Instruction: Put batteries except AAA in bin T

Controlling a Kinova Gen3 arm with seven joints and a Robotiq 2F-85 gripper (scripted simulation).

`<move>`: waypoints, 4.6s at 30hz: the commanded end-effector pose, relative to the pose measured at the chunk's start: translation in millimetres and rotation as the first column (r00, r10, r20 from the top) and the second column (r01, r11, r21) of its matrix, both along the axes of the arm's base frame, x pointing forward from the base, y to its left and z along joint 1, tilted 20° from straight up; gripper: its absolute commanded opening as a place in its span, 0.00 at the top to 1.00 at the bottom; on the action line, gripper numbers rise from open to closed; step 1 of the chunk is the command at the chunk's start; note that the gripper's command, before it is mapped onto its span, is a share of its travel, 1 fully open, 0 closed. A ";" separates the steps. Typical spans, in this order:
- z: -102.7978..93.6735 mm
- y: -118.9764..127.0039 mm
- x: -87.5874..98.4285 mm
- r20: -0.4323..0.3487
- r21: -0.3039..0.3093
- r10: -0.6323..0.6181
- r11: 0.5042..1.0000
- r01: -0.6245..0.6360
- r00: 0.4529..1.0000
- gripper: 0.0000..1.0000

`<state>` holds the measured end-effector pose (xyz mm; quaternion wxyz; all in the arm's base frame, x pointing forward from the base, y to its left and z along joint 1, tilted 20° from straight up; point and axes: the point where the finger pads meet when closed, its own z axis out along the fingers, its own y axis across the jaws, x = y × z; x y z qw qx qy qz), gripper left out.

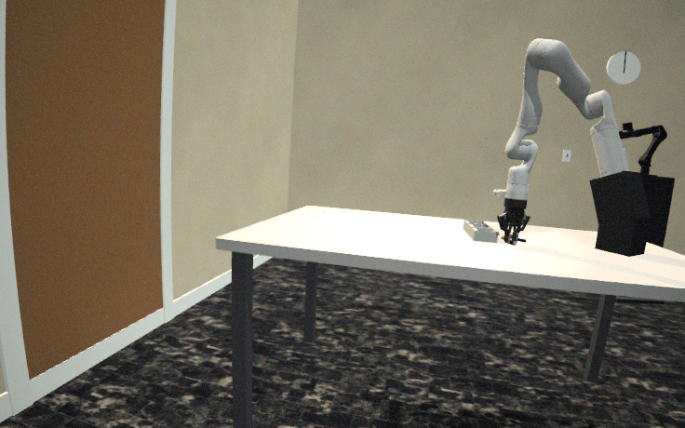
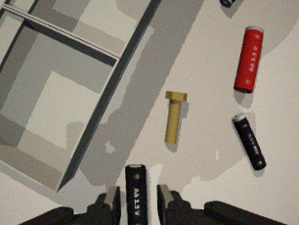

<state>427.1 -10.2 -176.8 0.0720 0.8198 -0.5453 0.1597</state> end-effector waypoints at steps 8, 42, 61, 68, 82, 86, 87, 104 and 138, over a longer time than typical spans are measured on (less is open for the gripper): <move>0.3 0.8 0.9 0.001 0.000 0.000 1.000 0.000 1.000 0.91; 19.0 6.6 -2.8 0.001 0.000 0.000 1.000 0.000 1.000 0.91; 56.5 18.3 -10.2 0.001 0.000 0.000 1.000 0.000 1.000 0.91; 56.5 18.3 -10.2 0.001 0.000 0.000 1.000 0.000 1.000 0.91; 65.8 5.6 15.3 0.068 0.054 -0.233 0.972 0.230 0.970 0.91; 71.2 -2.0 30.8 0.101 0.094 -0.369 0.928 0.361 0.924 0.91; 73.0 -4.5 35.9 0.111 0.108 -0.413 0.909 0.402 0.904 0.91; 87.6 -28.8 71.5 0.117 0.117 -0.442 0.895 0.429 0.889 0.91; 83.8 -19.6 66.7 0.117 0.117 -0.442 0.895 0.429 0.889 0.91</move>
